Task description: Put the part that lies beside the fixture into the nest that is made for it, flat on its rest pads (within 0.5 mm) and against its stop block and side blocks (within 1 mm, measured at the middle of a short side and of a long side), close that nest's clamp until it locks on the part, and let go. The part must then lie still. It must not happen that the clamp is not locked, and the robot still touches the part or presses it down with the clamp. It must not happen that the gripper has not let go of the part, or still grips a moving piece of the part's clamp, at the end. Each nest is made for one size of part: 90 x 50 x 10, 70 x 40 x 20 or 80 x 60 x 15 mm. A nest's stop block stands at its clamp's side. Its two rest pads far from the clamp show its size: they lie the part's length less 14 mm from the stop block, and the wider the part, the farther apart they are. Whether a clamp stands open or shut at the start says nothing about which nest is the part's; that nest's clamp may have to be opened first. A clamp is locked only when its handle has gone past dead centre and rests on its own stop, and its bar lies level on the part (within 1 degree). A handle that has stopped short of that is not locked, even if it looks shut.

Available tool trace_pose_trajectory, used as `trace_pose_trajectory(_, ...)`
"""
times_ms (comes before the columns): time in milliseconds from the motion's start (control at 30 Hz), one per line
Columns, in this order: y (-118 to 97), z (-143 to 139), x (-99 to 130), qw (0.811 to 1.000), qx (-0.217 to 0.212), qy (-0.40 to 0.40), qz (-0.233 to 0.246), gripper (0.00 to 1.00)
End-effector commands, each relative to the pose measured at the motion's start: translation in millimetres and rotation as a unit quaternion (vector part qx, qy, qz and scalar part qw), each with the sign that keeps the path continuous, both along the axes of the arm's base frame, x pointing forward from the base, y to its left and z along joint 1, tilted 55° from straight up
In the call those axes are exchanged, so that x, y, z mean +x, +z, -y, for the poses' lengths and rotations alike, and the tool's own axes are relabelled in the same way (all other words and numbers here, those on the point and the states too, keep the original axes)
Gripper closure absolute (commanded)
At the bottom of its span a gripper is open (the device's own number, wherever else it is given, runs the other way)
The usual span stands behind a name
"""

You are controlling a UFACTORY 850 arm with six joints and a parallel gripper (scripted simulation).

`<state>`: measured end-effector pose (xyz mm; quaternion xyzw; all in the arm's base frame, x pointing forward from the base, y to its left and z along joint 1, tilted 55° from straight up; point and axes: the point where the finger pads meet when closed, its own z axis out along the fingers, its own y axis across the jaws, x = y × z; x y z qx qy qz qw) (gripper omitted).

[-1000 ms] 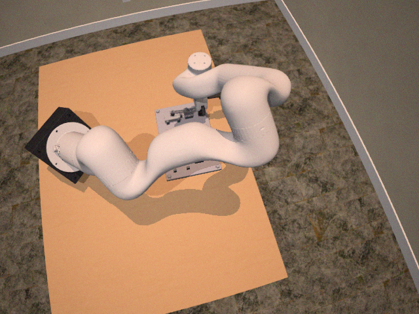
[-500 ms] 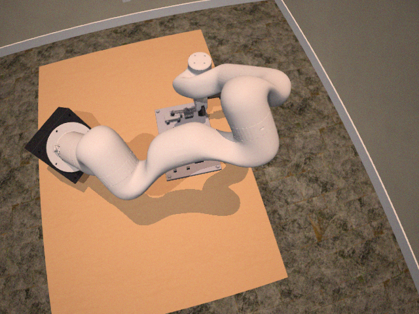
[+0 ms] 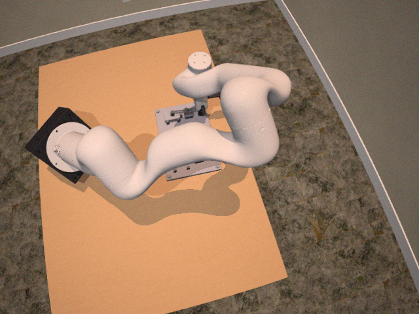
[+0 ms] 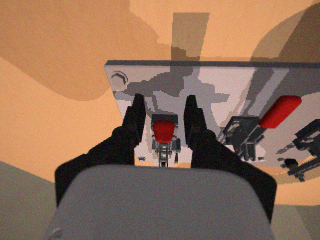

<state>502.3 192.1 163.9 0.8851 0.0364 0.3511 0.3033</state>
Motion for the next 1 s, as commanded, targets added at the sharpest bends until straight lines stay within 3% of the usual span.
trace_pose_trajectory(0, 4, -4, -4, 1.000, 0.000, 0.000, 0.000, 0.53)
trace_pose_trajectory(533, 31, -28, -35, 1.000, 0.000, 0.000, 0.000, 0.53)
trace_pose_trajectory(967, 33, -30, -37, 1.000, 0.000, 0.000, 0.000, 0.53)
